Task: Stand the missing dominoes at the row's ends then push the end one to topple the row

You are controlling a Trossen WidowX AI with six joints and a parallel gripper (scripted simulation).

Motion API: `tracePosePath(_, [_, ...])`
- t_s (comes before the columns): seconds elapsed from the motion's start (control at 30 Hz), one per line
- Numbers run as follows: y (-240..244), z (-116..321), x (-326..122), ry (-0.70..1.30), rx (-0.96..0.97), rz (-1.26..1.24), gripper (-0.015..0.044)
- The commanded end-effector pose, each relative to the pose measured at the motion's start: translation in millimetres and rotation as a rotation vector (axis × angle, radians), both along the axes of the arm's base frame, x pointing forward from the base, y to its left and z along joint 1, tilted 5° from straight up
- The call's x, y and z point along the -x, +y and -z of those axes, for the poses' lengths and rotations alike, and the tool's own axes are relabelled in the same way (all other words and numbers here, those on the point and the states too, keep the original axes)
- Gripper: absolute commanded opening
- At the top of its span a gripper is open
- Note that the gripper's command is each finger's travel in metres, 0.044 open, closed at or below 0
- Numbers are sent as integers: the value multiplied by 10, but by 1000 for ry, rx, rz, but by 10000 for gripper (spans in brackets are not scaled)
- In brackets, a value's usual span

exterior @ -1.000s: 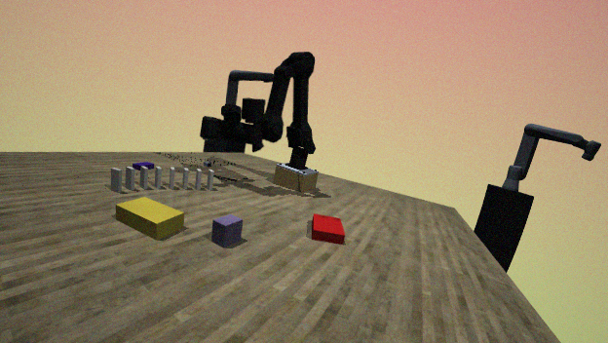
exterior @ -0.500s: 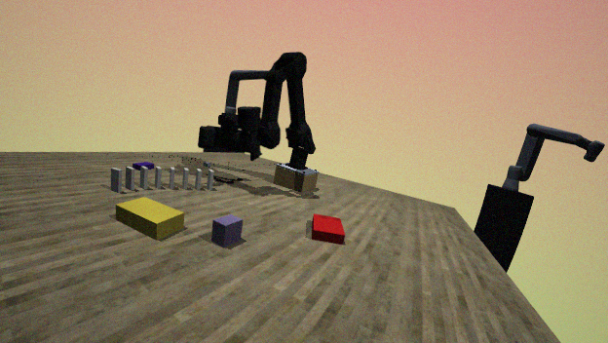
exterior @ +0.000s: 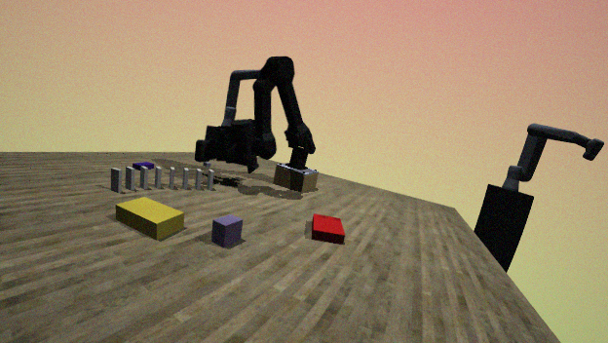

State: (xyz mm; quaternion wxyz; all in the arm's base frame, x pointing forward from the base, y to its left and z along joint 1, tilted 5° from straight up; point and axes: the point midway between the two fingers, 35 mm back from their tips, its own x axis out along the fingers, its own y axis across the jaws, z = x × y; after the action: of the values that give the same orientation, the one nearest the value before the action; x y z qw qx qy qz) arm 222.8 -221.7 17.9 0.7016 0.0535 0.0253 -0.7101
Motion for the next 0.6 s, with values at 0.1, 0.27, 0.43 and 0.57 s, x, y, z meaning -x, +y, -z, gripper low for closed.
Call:
tracePosePath(0.1, [0, 171, -12, -15, -3, 12, 26])
tracePosePath(0.27, [10, 319, 6, -15, -10, 16, 26])
tracePosePath(0.43, [16, 392, 19, -14, -13, 19, 26])
tracePosePath(0.57, [16, 392, 19, -14, -13, 19, 26])
